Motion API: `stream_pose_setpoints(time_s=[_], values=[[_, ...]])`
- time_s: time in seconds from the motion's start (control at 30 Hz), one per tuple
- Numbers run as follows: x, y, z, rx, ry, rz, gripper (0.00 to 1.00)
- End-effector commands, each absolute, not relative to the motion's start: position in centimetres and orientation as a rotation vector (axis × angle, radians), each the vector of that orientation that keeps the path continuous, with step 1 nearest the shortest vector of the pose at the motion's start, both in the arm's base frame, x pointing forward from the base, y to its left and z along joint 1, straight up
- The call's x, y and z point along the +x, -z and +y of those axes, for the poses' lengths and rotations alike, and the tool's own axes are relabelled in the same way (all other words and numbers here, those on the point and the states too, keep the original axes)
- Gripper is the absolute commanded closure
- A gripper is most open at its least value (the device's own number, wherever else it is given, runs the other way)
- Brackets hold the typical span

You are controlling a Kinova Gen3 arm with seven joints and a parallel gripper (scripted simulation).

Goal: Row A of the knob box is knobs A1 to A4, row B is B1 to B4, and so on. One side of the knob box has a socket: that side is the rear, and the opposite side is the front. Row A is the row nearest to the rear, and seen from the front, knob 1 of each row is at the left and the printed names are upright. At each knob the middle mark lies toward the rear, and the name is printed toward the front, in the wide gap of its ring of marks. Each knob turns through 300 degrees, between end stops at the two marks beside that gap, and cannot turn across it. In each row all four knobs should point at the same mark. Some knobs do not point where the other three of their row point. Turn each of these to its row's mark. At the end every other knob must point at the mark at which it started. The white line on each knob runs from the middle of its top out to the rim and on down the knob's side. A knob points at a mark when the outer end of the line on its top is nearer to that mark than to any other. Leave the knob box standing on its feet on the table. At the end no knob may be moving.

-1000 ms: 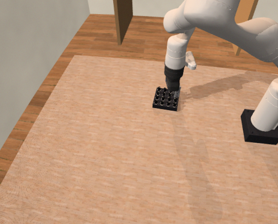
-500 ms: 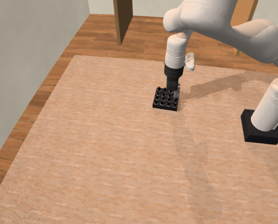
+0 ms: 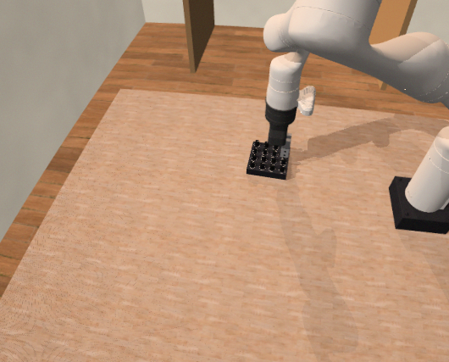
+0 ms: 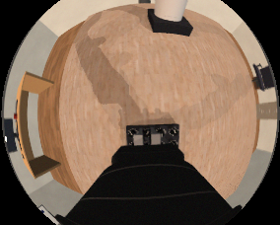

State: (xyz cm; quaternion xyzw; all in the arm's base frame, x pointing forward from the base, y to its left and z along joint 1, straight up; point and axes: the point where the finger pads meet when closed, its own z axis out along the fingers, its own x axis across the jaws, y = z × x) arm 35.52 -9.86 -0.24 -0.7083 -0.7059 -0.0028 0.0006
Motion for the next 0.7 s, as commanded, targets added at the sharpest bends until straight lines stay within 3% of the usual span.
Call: stream_pose_setpoints(time_s=[0.0, 0.63, 0.67], values=[[35.51, 0.22, -9.91, -2.231, 0.008, -2.211, 0.7], [35.51, 0.22, -9.91, -2.237, 0.008, -2.205, 0.7], [35.51, 0.22, -9.91, -2.237, 0.008, -2.205, 0.54]])
